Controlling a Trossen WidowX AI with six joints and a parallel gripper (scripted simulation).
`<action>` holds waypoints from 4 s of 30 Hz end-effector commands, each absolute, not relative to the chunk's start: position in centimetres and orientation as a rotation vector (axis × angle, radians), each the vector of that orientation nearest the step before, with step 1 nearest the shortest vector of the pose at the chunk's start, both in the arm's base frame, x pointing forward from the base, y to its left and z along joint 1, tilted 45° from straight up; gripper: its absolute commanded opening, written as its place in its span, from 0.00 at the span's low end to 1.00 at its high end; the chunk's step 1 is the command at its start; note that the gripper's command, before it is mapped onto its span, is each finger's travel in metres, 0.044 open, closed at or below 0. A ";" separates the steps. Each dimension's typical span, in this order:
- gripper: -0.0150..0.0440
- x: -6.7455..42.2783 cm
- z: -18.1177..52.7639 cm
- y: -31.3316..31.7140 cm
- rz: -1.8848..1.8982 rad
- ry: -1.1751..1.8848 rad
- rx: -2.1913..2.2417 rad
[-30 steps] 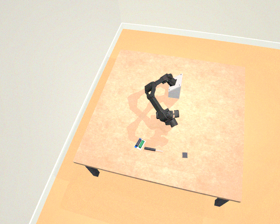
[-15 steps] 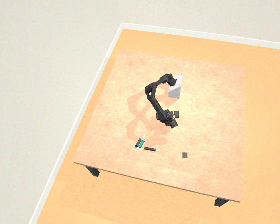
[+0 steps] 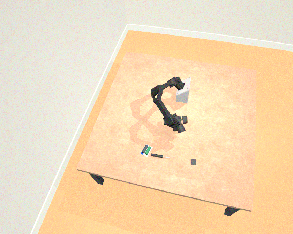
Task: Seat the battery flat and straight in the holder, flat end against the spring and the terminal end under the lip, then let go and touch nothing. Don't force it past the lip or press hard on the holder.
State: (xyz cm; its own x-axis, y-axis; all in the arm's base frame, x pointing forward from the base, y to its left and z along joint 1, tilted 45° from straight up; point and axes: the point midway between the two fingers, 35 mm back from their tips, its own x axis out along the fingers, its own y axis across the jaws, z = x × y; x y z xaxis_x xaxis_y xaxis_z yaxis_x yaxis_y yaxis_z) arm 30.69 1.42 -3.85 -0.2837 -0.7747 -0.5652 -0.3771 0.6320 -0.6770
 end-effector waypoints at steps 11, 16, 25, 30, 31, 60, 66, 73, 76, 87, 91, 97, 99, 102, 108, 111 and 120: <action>0.38 30.8 -4.2 1.2 -0.475 1.832 -0.912; 0.38 30.8 -4.3 1.2 -0.459 1.814 -0.912; 0.38 30.7 -4.4 1.1 -0.431 1.781 -0.911; 0.38 30.6 -4.5 1.0 -0.416 1.763 -0.911; 0.38 30.6 -4.5 1.0 -0.413 1.759 -0.911; 0.38 30.2 -4.6 0.5 -0.332 1.651 -0.915; 0.38 30.2 -4.5 0.4 -0.317 1.628 -0.916; 0.38 30.0 -4.5 0.3 -0.299 1.602 -0.917; 0.38 30.0 -4.4 0.2 -0.292 1.591 -0.917; 0.38 29.7 -4.3 0.0 -0.278 1.573 -0.916; 0.38 29.5 -4.3 -0.1 -0.276 1.569 -0.916; 0.38 29.2 -4.2 -0.2 -0.272 1.564 -0.915; 0.38 29.1 -4.2 -0.3 -0.270 1.562 -0.915; 0.38 28.9 -4.2 -0.4 -0.268 1.559 -0.915; 0.38 28.7 -4.1 -0.5 -0.265 1.554 -0.914; 0.38 28.6 -4.1 -0.5 -0.265 1.554 -0.914; 0.47 28.7 -4.1 -0.5 -0.263 1.554 -0.914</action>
